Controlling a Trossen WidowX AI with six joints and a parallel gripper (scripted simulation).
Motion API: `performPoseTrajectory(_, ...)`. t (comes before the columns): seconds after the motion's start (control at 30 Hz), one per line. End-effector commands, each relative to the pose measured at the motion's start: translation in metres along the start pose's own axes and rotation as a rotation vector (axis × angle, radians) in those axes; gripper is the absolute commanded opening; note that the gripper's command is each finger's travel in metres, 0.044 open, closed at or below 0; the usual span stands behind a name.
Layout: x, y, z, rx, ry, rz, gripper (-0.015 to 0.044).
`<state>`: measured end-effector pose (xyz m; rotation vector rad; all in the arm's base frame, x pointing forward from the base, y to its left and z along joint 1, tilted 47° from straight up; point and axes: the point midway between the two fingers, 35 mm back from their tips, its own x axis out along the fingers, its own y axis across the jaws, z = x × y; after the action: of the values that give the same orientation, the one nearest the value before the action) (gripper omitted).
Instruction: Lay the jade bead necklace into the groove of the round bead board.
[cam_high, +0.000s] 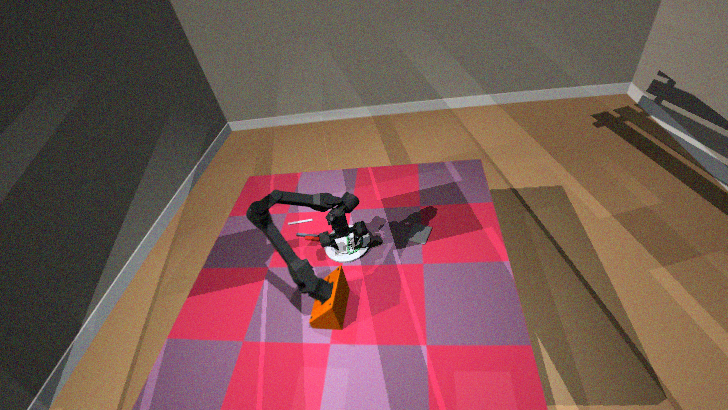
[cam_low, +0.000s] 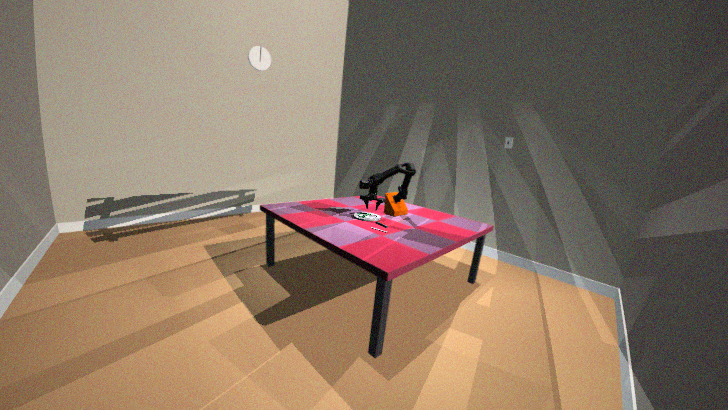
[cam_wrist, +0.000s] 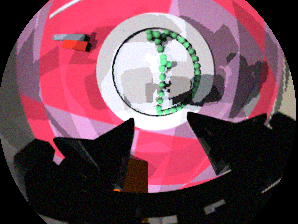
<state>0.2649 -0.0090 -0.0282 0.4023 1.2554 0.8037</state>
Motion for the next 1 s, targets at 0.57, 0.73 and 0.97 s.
performPoseTrajectory(0.57, 0.013, -0.001, 0.004, 0.024, -0.004, -0.008, 0.0120)
performPoseTrajectory(0.73, 0.021, -0.001, 0.004, 0.026, -0.003, -0.007, 0.0120)
performPoseTrajectory(0.97, 0.032, 0.000, 0.003, 0.028, -0.001, -0.004, 0.0120)
